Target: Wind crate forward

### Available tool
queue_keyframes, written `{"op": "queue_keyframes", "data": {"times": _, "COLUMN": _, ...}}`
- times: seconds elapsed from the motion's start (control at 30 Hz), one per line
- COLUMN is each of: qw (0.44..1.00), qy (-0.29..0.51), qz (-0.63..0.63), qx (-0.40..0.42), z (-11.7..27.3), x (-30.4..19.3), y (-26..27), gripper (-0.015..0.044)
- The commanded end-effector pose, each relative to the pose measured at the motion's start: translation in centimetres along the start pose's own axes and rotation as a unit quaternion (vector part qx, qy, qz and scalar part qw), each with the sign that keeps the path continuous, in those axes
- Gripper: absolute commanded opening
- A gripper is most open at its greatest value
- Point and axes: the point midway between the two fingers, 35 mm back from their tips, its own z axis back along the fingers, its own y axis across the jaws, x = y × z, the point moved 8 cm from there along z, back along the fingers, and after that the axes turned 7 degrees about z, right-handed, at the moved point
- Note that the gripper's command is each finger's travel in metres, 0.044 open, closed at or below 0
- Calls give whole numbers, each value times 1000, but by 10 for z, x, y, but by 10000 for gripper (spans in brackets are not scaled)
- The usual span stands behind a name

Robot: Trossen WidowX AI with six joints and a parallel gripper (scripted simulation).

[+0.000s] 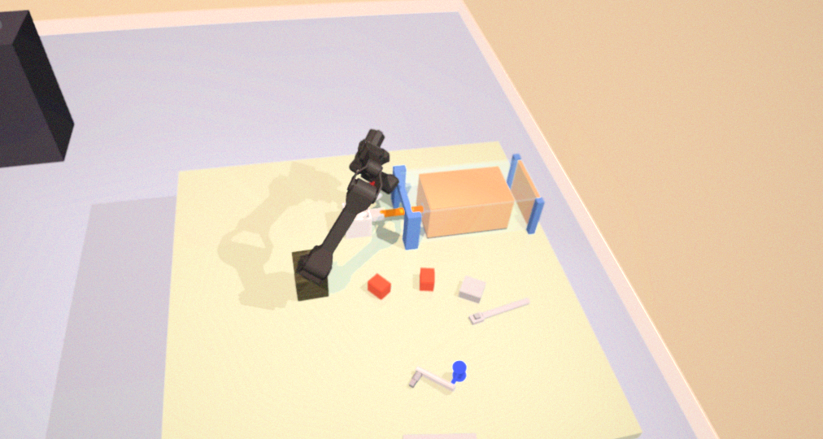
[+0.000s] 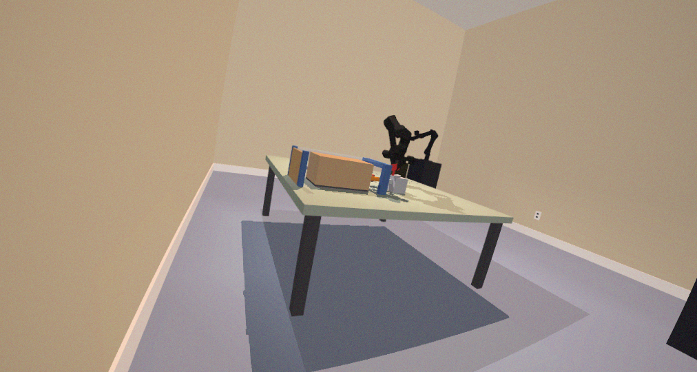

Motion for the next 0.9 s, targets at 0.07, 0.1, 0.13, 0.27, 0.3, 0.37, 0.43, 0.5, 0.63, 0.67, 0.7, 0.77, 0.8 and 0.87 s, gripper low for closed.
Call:
{"op": "queue_keyframes", "data": {"times": 0.07, "qw": 1000, "qy": -1, "qz": 9, "qx": 20, "z": 2, "x": -2, "y": 20, "gripper": 0}}
{"op": "queue_keyframes", "data": {"times": 0.1, "qw": 1000, "qy": -1, "qz": 9, "qx": 20, "z": 2, "x": -2, "y": 21, "gripper": 0}}
{"op": "queue_keyframes", "data": {"times": 0.13, "qw": 1000, "qy": -1, "qz": 9, "qx": 20, "z": 2, "x": -2, "y": 22, "gripper": 0}}
{"op": "queue_keyframes", "data": {"times": 0.27, "qw": 1000, "qy": -1, "qz": 9, "qx": 20, "z": 3, "x": -2, "y": 26, "gripper": 0}}
{"op": "queue_keyframes", "data": {"times": 0.3, "qw": 1000, "qy": -1, "qz": 9, "qx": 20, "z": 3, "x": -3, "y": 28, "gripper": 0}}
{"op": "queue_keyframes", "data": {"times": 0.37, "qw": 1000, "qy": -1, "qz": 9, "qx": 21, "z": 4, "x": -3, "y": 29, "gripper": 0}}
{"op": "queue_keyframes", "data": {"times": 0.43, "qw": 1000, "qy": -1, "qz": 9, "qx": 21, "z": 4, "x": -3, "y": 32, "gripper": 0}}
{"op": "queue_keyframes", "data": {"times": 0.5, "qw": 1000, "qy": -1, "qz": 9, "qx": 21, "z": 4, "x": -4, "y": 33, "gripper": 0}}
{"op": "queue_keyframes", "data": {"times": 0.63, "qw": 1000, "qy": -1, "qz": 9, "qx": 21, "z": 5, "x": -4, "y": 37, "gripper": 0}}
{"op": "queue_keyframes", "data": {"times": 0.67, "qw": 1000, "qy": -1, "qz": 9, "qx": 21, "z": 5, "x": -5, "y": 38, "gripper": 0}}
{"op": "queue_keyframes", "data": {"times": 0.7, "qw": 1000, "qy": -1, "qz": 9, "qx": 21, "z": 6, "x": -5, "y": 40, "gripper": 0}}
{"op": "queue_keyframes", "data": {"times": 0.77, "qw": 1000, "qy": -1, "qz": 9, "qx": 21, "z": 6, "x": -5, "y": 41, "gripper": 0}}
{"op": "queue_keyframes", "data": {"times": 0.8, "qw": 1000, "qy": -1, "qz": 9, "qx": 21, "z": 6, "x": -6, "y": 42, "gripper": 0}}
{"op": "queue_keyframes", "data": {"times": 0.87, "qw": 1000, "qy": -1, "qz": 9, "qx": 21, "z": 7, "x": -6, "y": 44, "gripper": 0}}
